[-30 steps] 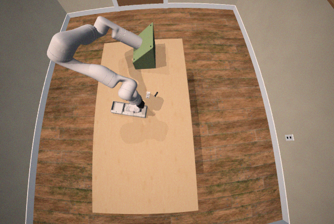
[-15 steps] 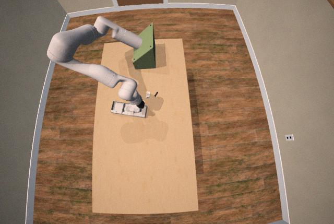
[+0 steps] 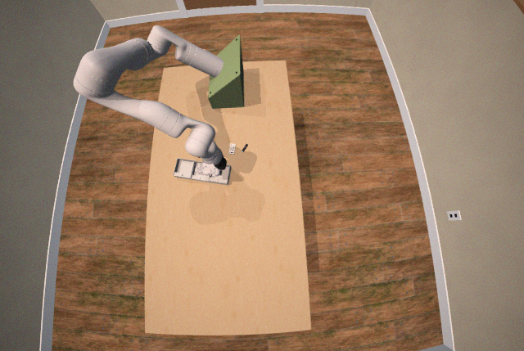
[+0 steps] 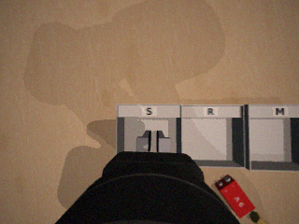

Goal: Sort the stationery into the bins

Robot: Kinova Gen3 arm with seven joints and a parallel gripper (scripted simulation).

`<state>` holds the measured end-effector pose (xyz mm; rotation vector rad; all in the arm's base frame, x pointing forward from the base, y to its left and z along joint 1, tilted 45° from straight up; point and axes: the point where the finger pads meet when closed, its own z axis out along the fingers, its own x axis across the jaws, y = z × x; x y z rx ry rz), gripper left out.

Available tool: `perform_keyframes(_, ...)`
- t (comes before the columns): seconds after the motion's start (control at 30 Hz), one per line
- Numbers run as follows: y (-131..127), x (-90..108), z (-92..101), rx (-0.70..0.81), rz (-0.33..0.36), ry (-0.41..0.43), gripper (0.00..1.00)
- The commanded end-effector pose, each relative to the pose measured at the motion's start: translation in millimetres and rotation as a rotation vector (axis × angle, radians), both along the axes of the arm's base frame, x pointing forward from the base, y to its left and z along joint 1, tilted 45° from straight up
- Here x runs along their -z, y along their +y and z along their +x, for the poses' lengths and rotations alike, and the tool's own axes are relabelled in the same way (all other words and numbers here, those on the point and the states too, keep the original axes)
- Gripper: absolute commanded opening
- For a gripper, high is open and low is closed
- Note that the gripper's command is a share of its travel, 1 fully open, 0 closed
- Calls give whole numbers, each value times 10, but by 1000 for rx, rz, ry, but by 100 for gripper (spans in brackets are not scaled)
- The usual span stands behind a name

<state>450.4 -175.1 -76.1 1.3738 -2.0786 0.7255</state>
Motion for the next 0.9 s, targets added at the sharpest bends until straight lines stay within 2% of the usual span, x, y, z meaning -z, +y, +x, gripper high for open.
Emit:
perform_keyframes(0.0, 37, -30, 23, -3, 2, -4, 31)
perform_keyframes(0.7, 193, -192, 54, -3, 2, -4, 31)
perform_keyframes(0.87, 332, -334, 82, -3, 2, -4, 31)
